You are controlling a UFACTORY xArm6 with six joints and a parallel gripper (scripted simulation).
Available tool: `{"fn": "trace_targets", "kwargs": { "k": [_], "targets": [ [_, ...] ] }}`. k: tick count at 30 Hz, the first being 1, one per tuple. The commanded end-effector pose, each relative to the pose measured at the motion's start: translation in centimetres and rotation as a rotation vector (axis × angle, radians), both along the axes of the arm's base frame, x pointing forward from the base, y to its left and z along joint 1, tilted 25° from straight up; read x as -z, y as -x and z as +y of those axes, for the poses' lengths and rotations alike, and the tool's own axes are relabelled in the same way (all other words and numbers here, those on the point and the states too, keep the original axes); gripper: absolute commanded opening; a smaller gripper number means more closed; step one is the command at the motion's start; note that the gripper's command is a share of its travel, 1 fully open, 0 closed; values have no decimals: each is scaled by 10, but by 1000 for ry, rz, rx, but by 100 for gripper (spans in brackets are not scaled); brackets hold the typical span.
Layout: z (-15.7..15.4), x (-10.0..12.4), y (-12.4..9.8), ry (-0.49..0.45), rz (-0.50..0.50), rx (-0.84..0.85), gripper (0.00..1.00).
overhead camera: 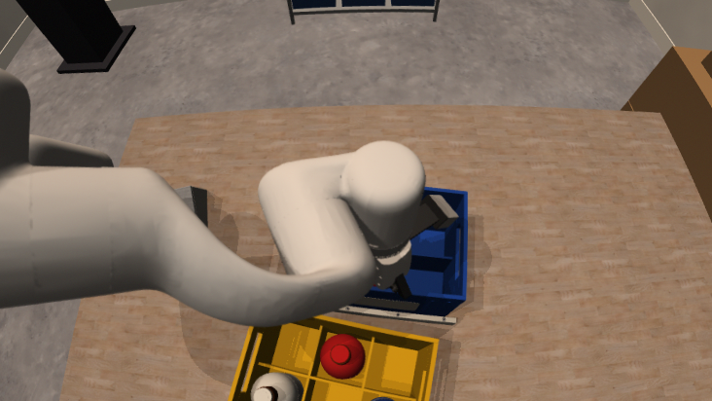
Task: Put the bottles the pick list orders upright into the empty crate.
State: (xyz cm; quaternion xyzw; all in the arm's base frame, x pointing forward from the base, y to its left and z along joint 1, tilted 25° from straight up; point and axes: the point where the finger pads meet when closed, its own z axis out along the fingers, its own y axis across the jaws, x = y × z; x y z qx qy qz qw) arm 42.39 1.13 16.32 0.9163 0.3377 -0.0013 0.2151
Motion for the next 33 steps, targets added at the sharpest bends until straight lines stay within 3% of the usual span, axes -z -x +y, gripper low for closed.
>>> {"fn": "trace_targets", "kwargs": {
  "k": [1, 12, 33],
  "targets": [
    [1, -1, -1, -1, -4, -1, 65],
    [1, -1, -1, -1, -4, -1, 65],
    [21, -47, 6, -1, -4, -1, 65]
  ]
}}
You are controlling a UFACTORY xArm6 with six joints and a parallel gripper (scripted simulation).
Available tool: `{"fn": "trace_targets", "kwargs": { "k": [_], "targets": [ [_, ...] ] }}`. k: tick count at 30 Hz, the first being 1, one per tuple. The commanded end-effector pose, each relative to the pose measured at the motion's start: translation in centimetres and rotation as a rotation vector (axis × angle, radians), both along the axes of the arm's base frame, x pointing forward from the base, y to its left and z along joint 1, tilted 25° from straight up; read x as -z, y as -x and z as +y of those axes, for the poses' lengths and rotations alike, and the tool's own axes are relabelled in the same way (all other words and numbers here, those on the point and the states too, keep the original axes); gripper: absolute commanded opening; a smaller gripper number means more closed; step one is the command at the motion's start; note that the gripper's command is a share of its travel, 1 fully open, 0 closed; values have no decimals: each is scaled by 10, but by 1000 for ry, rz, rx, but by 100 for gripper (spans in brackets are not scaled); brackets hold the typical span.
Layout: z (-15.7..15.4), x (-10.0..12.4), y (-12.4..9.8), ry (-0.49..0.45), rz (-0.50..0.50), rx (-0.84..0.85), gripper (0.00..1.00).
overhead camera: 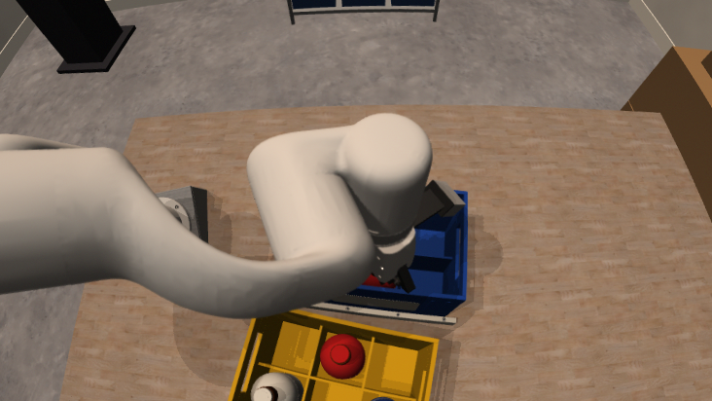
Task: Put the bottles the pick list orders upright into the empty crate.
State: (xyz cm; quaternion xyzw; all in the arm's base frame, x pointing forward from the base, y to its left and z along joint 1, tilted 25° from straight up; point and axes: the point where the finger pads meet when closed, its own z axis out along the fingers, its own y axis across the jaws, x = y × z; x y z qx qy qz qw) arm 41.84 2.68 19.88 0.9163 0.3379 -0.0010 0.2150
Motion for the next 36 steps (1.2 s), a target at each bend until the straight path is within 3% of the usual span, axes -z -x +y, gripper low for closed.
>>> {"fn": "trace_targets", "kwargs": {
  "k": [1, 15, 36],
  "targets": [
    [5, -12, 1, -1, -3, 0, 65],
    [19, -43, 6, -1, -3, 0, 65],
    [19, -43, 6, -1, -3, 0, 65]
  ]
}}
